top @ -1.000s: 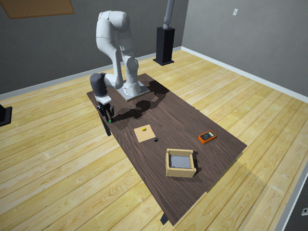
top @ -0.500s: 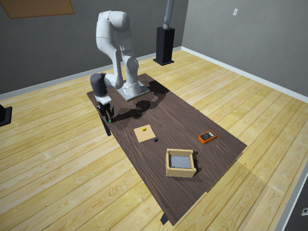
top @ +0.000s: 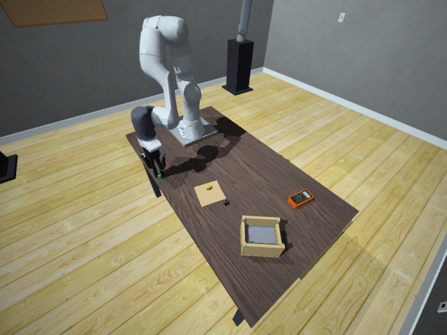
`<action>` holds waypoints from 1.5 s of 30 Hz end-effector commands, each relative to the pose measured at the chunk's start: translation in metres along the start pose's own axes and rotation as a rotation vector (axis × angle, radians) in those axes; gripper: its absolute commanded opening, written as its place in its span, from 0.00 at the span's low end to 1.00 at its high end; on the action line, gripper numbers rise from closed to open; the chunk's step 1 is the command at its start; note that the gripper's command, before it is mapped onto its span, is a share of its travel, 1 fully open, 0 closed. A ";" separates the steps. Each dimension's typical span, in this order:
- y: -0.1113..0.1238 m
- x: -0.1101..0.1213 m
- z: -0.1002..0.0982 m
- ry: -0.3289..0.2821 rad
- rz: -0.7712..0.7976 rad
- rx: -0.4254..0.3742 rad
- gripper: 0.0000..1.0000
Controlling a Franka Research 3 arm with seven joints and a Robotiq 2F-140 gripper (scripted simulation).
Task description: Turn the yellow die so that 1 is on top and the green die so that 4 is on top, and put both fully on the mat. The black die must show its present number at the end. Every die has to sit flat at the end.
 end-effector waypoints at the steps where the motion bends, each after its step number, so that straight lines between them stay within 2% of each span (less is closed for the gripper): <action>1: 0.000 0.000 0.000 0.000 0.007 0.001 0.29; 5: 0.000 0.000 0.000 0.000 0.007 0.001 0.29; 6: 0.000 0.000 0.000 0.000 0.007 0.001 0.18; 45: 0.000 0.000 -0.002 0.000 0.007 0.001 0.18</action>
Point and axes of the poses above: the point where the finger pads meet when closed, its own z axis out along the fingers, its own x axis across the jaws, y = z × x, the point moved 4 cm from there along -z, back along the fingers, and after that the axes turned 7 degrees about z, right-handed, at the moved point
